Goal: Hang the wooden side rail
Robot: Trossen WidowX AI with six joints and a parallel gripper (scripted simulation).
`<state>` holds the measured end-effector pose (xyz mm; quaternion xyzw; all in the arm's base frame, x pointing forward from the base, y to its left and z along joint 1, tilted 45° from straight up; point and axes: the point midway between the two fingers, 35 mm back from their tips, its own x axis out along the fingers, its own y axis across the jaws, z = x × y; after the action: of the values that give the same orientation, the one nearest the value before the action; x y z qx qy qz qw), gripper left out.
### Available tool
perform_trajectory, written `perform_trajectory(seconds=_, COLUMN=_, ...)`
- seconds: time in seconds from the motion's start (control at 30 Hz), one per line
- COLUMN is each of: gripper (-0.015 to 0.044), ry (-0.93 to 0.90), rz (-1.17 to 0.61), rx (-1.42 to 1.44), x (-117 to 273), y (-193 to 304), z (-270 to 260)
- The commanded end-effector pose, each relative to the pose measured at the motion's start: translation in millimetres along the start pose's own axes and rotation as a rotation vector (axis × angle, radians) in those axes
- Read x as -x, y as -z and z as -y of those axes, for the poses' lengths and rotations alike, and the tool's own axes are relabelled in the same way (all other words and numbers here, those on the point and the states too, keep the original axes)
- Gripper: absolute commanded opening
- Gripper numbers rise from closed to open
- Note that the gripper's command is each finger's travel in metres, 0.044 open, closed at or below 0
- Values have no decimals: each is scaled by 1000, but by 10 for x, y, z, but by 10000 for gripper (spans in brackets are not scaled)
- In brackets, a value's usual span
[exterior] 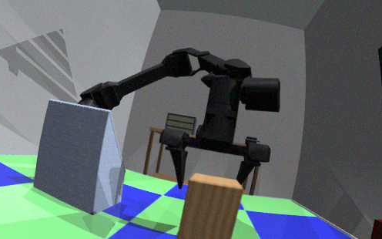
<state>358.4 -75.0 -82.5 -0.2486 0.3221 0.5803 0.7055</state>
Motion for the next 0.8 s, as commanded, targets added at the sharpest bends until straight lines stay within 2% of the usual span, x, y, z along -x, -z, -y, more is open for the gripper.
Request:
perform_trajectory(seconds=0.0, gripper=440, ry=5, rz=44, rx=114, x=77, y=-44, z=56)
perform_trajectory(seconds=0.17, gripper=440, ry=5, rz=44, rx=114, x=57, y=-44, z=57)
perform_trajectory(seconds=0.3, gripper=440, ry=5, rz=45, rx=114, x=-256, y=-61, z=56)
perform_trajectory(seconds=0.77, gripper=440, ry=5, rz=46, rx=113, x=-500, y=-73, z=60)
